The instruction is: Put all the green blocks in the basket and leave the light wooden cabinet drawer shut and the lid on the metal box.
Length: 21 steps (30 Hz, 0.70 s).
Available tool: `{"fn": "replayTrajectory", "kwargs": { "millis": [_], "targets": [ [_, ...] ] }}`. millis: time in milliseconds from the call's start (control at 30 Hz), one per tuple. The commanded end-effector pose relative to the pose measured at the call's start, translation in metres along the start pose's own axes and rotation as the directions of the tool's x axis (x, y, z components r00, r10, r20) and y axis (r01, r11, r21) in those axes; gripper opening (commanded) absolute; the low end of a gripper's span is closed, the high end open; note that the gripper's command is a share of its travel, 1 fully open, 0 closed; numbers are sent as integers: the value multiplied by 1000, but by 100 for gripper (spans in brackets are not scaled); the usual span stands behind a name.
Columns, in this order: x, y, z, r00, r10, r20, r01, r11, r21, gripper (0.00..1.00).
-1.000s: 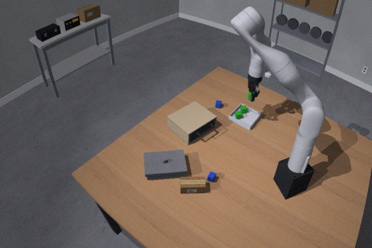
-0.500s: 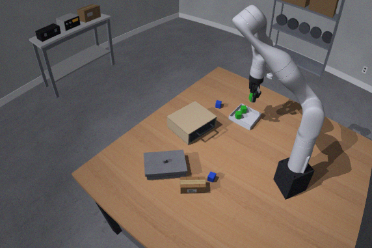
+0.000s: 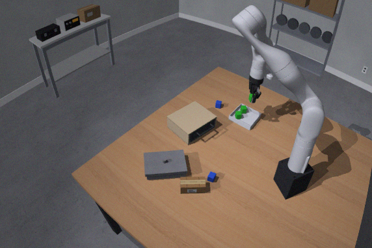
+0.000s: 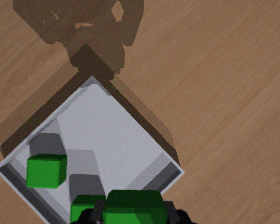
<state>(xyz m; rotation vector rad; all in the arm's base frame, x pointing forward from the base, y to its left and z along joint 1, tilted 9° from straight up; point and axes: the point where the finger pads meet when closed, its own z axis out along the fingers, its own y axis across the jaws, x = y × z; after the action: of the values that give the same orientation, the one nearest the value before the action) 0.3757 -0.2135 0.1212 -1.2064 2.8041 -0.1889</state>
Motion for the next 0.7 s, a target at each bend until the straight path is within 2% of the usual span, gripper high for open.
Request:
{"fn": "replayTrajectory", "kwargs": {
  "millis": [0,667],
  "targets": [
    [0,0,0,1000,0,1,0,1000,1,10],
    [0,0,23,1000,0,1,0,1000,2,10]
  ]
}}
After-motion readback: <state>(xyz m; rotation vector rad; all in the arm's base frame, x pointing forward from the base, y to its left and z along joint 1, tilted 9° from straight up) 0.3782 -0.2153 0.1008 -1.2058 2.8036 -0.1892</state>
